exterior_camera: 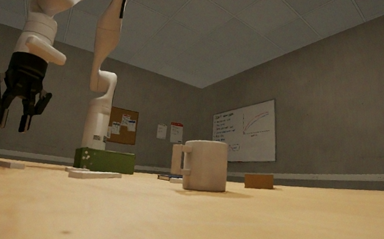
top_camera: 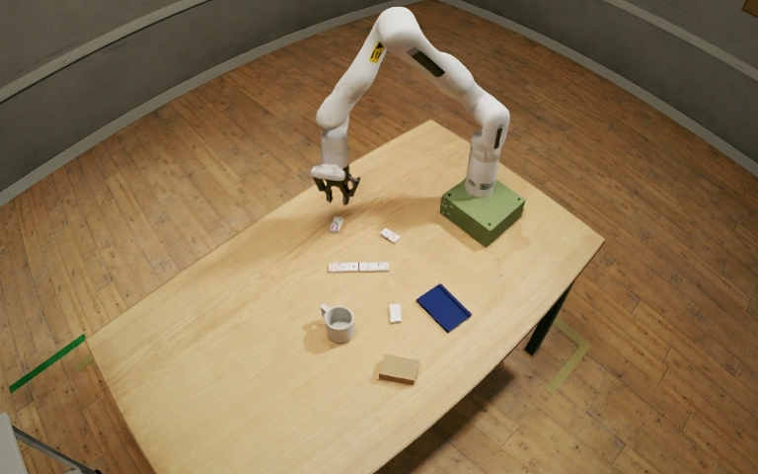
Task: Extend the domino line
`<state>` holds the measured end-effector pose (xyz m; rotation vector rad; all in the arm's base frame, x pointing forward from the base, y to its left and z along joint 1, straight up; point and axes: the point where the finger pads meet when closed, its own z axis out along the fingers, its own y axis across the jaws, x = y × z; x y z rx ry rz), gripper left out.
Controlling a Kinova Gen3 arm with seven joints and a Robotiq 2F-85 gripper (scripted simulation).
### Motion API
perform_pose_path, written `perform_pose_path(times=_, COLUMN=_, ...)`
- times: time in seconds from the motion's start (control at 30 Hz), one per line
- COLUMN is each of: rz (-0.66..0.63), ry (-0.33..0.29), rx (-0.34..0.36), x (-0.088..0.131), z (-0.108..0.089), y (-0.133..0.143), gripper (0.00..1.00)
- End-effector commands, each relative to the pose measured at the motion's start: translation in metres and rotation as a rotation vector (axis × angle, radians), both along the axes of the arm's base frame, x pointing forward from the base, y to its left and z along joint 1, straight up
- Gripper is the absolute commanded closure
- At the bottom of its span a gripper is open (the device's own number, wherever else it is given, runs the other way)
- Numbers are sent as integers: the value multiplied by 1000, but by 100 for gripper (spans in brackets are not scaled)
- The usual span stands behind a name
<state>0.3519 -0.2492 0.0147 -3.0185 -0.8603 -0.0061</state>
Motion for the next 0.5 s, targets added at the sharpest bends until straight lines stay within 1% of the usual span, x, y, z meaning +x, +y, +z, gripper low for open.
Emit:
perform_pose_path(times=0.0, rz=0, ry=-2, rx=-1, x=1, z=1, y=0, gripper=51)
perform_pose_path(times=0.47, rz=1, ry=-2, rx=-1, x=2, z=0, y=1, gripper=51)
